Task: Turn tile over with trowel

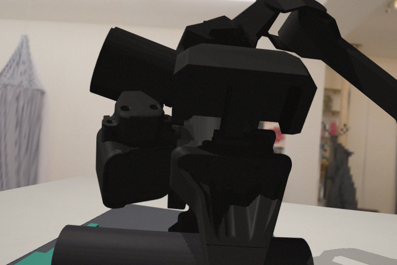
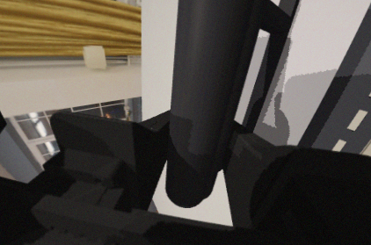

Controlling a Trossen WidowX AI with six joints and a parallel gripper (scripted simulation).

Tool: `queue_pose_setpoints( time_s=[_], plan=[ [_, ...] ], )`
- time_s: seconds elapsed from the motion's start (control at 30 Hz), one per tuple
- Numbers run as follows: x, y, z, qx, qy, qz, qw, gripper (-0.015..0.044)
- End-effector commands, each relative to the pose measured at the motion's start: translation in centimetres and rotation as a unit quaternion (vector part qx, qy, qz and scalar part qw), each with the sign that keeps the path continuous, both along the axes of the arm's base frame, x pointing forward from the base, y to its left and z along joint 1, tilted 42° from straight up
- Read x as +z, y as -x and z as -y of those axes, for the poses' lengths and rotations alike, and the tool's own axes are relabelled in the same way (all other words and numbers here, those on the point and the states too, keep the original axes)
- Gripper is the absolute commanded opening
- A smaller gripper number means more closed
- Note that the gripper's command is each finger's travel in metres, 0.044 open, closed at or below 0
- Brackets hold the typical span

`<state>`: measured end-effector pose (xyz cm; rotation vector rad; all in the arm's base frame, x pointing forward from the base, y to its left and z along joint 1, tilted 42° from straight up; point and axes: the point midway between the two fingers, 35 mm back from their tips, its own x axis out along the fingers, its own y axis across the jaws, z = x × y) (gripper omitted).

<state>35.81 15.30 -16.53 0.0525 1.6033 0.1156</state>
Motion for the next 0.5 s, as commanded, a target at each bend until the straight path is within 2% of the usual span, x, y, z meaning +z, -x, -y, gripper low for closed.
queue_pose_setpoints(
  time_s=[0.0, 0.47],
  plan=[
    [1.01, -0.06, -0.57, 0.022, -0.023, -0.003, 0.999, 0.0000],
    [0.32, -0.15, -0.01, 0.022, -0.022, -0.003, 1.000, 0.0000]
  ],
)
